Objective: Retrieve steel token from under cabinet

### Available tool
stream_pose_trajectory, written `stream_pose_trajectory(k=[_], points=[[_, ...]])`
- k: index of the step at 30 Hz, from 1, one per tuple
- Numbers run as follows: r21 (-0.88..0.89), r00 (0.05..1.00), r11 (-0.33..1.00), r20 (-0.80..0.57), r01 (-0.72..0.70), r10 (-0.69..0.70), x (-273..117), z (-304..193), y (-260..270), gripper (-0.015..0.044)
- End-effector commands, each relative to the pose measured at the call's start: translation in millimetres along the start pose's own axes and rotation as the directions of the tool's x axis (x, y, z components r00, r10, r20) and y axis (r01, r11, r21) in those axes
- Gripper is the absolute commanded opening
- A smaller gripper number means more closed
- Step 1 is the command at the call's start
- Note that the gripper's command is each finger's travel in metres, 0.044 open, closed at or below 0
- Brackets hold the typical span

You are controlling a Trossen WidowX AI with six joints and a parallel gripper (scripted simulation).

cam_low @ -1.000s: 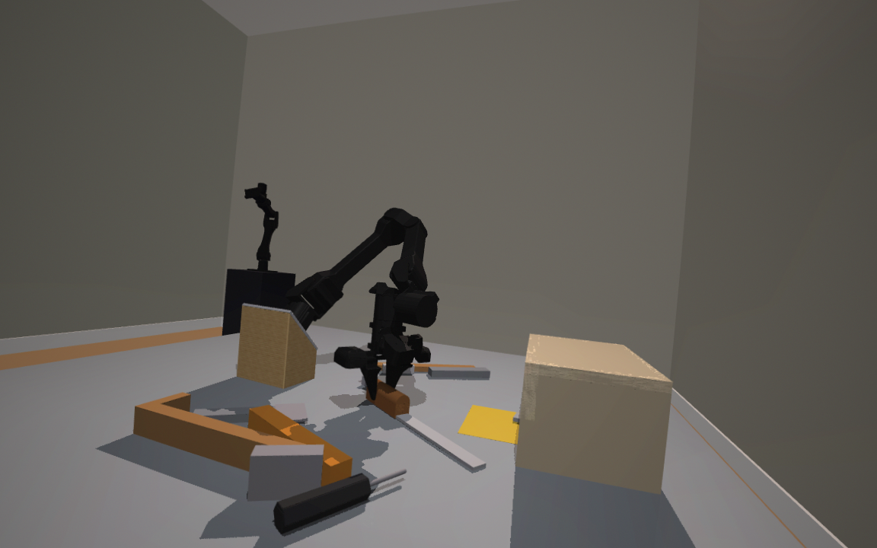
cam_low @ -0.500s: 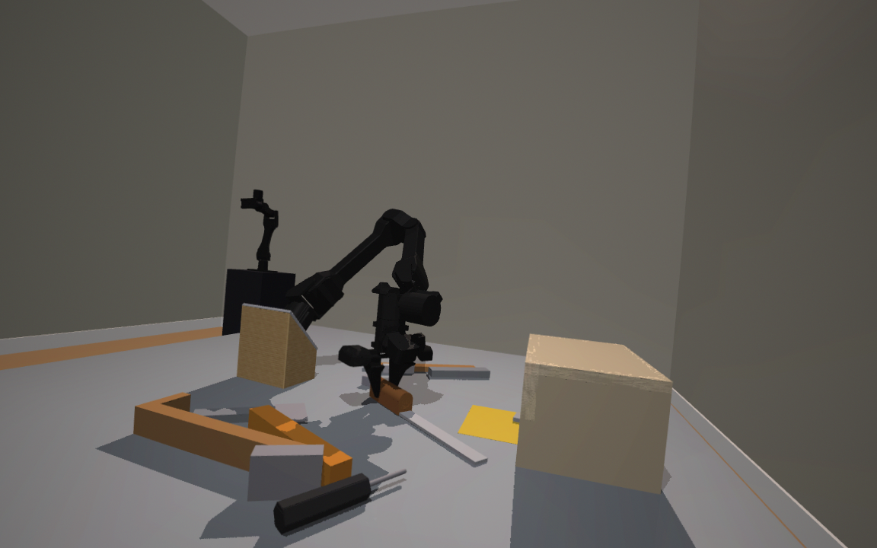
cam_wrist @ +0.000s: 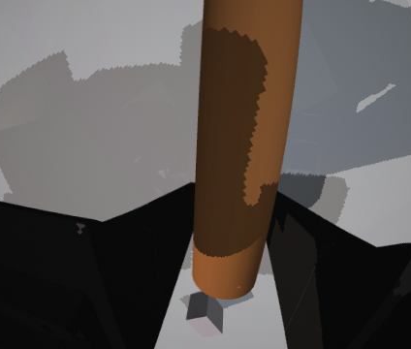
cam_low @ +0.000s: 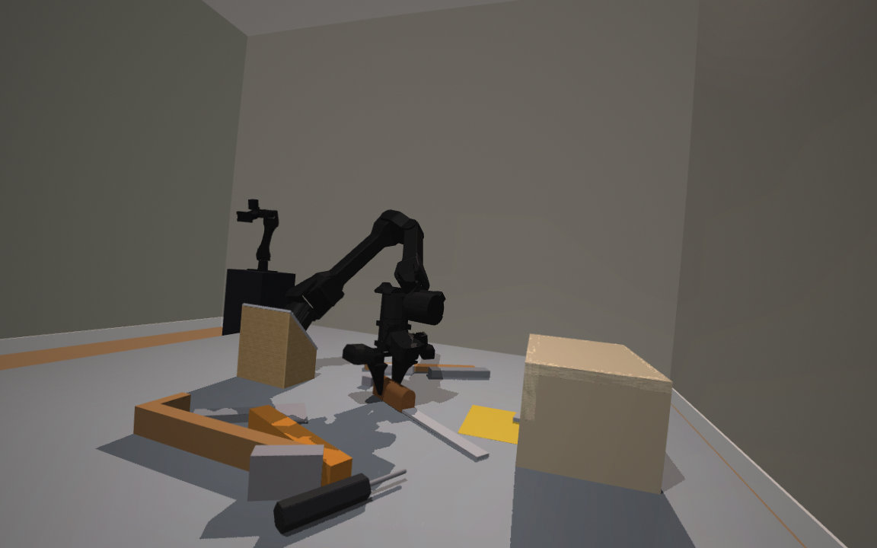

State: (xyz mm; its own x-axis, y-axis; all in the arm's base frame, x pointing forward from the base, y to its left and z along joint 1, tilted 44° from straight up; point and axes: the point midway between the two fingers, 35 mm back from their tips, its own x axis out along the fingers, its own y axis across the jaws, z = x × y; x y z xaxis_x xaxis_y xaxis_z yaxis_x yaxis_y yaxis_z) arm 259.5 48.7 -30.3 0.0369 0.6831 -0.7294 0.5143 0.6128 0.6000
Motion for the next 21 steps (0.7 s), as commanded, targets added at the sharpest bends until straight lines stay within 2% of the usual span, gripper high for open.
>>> stream_pose_trajectory(k=[1,21], points=[[0.002,1.0,1.0,0.002,-0.005,0.005,-0.7,-3.0,4.3,0.0],[0.003,1.0,1.0,0.001,-0.006,0.006,-0.7,-16.3,21.6,0.0]])
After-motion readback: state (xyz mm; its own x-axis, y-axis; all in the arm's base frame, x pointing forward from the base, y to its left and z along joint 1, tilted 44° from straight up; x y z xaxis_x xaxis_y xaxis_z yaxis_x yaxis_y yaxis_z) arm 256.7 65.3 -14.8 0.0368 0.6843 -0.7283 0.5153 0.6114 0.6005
